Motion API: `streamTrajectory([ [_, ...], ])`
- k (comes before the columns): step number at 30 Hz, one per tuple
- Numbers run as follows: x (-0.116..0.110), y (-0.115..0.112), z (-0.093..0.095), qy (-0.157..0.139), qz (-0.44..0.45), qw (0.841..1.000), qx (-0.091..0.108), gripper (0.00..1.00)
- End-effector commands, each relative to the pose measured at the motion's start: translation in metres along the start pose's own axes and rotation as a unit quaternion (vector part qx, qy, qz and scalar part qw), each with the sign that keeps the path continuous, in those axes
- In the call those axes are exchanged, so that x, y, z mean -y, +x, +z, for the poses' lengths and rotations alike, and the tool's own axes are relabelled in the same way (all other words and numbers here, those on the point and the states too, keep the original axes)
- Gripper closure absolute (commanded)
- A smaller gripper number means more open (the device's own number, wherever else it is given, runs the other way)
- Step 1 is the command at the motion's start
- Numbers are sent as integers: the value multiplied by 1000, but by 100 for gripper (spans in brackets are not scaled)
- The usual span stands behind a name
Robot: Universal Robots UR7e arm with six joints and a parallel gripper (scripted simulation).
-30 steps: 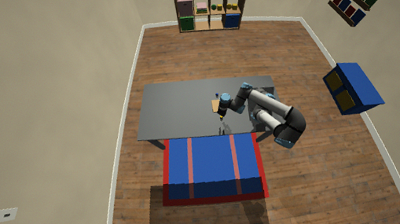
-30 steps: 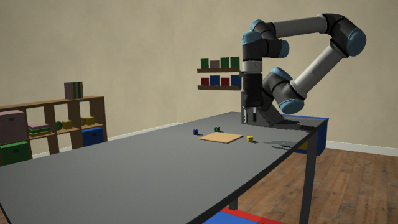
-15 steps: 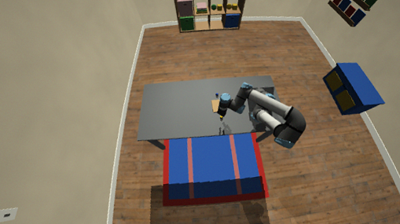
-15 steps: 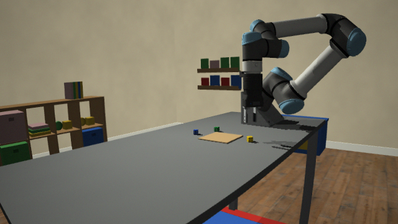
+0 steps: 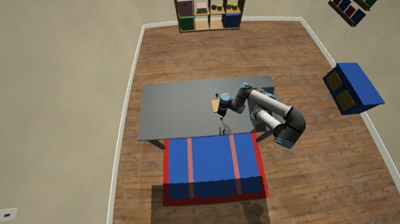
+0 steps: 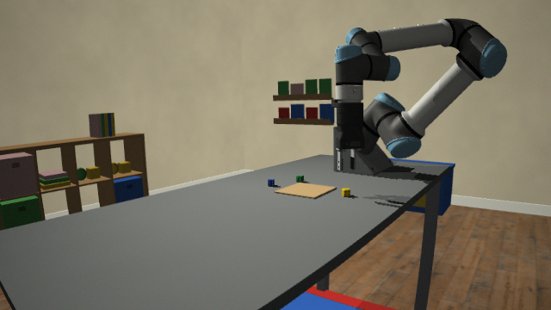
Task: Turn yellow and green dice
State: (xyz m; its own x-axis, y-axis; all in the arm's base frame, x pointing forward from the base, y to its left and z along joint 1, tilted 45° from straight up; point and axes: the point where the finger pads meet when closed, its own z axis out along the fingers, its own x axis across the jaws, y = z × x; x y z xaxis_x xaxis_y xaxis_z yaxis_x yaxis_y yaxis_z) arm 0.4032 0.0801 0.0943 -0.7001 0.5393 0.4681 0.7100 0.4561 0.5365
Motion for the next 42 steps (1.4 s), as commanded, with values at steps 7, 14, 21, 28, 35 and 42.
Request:
streamTrajectory([
  [7, 0, 0, 8, 0, 0, 1000, 0, 30],
  [14, 0, 0, 18, 0, 0, 1000, 0, 30],
  [21, 0, 0, 26, 0, 0, 1000, 0, 30],
  [28, 0, 0, 37, 0, 0, 1000, 0, 30],
  [35, 0, 0, 43, 0, 0, 1000, 0, 30],
  [42, 0, 0, 48, 0, 0, 1000, 0, 30],
])
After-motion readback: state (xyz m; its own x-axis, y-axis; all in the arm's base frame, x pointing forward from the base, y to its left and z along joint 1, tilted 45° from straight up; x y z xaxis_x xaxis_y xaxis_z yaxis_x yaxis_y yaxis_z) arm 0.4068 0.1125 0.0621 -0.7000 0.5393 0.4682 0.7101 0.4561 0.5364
